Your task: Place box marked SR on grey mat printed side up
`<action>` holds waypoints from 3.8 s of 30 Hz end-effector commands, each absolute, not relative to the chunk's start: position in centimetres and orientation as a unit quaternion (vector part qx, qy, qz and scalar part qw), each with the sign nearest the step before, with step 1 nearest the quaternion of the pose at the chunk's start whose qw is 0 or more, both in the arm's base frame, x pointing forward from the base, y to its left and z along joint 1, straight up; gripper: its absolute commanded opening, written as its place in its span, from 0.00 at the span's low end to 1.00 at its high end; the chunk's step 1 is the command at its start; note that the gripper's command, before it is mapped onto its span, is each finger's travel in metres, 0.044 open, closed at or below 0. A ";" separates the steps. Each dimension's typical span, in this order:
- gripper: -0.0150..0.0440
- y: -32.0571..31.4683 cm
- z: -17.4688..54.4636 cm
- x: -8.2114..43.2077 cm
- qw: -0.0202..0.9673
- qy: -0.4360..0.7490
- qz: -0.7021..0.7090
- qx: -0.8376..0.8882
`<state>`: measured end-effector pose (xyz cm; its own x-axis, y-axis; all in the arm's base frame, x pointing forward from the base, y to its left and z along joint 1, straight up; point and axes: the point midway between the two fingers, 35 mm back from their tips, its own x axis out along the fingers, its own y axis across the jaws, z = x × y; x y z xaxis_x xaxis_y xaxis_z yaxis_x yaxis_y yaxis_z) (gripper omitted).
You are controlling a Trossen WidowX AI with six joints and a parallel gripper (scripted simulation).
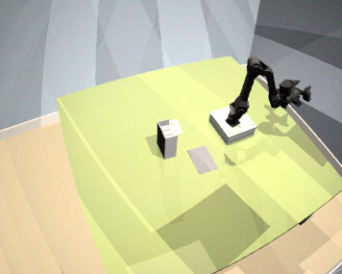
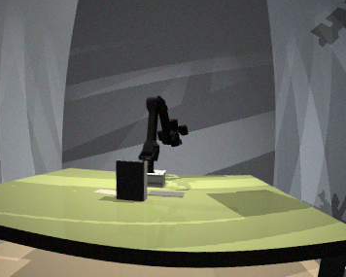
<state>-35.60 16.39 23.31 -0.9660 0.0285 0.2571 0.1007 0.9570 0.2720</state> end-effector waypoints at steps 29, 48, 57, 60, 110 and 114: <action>0.25 30.2 21.8 -26.4 -0.003 -0.922 -0.288 -0.259; 0.25 36.1 20.9 -18.3 -0.123 -0.847 -0.359 -0.372; 0.25 37.8 20.5 -14.3 -0.189 -0.803 -0.400 -0.399; 0.25 38.5 20.4 -12.5 -0.214 -0.785 -0.408 -0.413; 0.25 36.9 18.6 14.3 -0.588 -0.512 -0.405 -0.478; 0.25 35.8 18.4 16.5 -0.620 -0.490 -0.392 -0.471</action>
